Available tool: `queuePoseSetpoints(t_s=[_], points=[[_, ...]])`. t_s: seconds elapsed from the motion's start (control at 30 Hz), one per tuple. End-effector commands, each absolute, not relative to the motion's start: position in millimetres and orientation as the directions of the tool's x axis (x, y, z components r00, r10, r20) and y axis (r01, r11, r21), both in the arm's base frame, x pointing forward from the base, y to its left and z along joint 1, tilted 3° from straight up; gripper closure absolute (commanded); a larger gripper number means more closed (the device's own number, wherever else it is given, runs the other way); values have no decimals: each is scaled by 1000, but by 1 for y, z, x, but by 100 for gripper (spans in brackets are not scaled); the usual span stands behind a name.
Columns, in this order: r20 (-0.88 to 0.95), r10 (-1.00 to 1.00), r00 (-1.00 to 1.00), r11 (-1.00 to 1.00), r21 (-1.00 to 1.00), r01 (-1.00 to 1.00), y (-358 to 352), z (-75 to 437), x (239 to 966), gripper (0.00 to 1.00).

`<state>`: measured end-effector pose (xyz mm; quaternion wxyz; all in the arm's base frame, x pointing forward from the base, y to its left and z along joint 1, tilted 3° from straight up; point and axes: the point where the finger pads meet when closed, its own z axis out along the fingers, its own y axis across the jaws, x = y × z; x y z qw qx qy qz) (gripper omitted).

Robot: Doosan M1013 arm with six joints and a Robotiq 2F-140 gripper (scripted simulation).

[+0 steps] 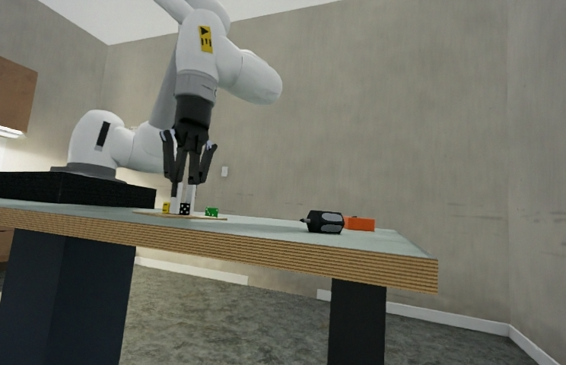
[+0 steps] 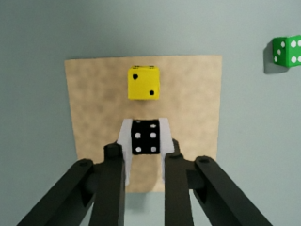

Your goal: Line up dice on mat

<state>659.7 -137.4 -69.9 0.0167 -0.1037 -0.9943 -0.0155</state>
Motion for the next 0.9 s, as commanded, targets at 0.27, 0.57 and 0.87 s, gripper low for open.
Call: queuePoseSetpoints(t_s=[0.27, 0.57, 0.87], points=[[35, 206, -978, 978, 28, 207, -137, -69, 660, 77], [35, 206, -978, 978, 28, 207, -137, -69, 660, 70], [35, 206, -978, 978, 28, 207, -137, -69, 660, 68]])
